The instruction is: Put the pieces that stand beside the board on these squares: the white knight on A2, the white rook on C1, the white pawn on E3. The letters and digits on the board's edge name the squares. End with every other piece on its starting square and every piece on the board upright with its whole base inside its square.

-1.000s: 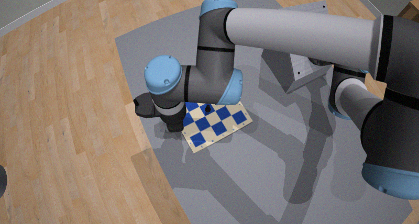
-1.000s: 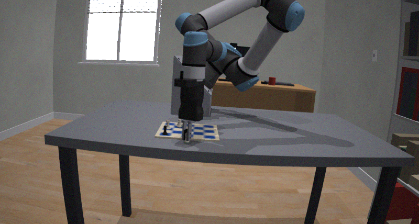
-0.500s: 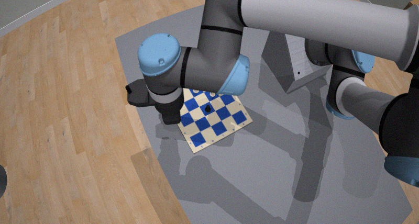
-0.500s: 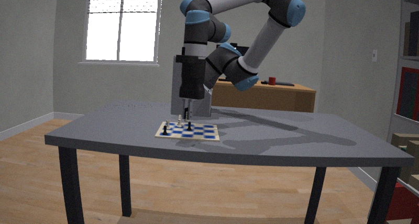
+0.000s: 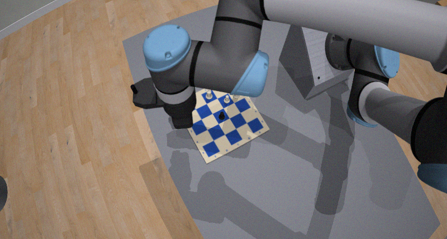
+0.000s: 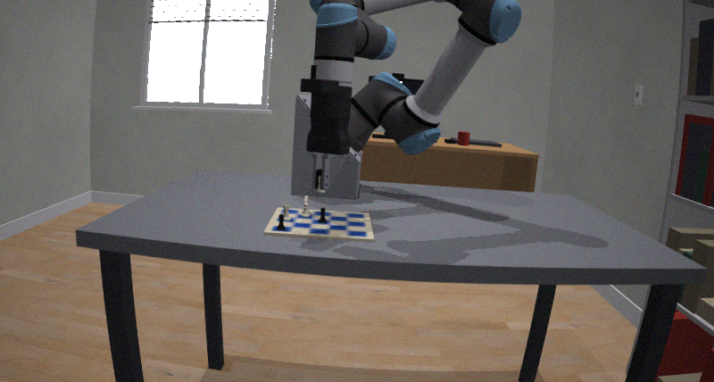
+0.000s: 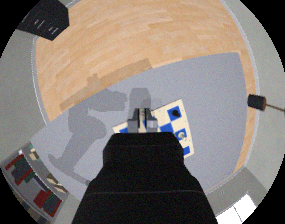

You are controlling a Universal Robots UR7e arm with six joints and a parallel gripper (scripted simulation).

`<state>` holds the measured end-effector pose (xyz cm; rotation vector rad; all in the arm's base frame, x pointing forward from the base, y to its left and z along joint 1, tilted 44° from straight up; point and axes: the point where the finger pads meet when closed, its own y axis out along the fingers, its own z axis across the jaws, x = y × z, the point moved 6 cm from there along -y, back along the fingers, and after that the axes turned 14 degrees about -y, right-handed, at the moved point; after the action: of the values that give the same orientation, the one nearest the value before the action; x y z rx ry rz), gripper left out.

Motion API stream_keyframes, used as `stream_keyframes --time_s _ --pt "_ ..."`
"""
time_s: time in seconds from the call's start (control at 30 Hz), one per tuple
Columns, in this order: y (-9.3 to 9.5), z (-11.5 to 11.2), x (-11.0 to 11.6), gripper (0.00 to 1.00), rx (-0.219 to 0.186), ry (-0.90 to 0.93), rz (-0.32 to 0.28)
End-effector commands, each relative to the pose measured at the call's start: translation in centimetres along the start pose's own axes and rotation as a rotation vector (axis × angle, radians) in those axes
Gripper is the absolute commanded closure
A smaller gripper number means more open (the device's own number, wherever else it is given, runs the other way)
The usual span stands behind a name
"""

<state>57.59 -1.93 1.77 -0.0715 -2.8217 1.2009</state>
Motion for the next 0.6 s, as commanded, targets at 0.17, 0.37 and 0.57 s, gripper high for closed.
stream_keyframes --time_s 0.17,0.37,0.57 --pt "-0.4 0.4 2.0 1.0 0.001 -0.12 0.001" --pt "-0.7 0.8 4.8 1.0 0.001 -0.292 0.001" --pt "-0.7 0.9 6.3 1.0 0.0 -0.381 0.0"
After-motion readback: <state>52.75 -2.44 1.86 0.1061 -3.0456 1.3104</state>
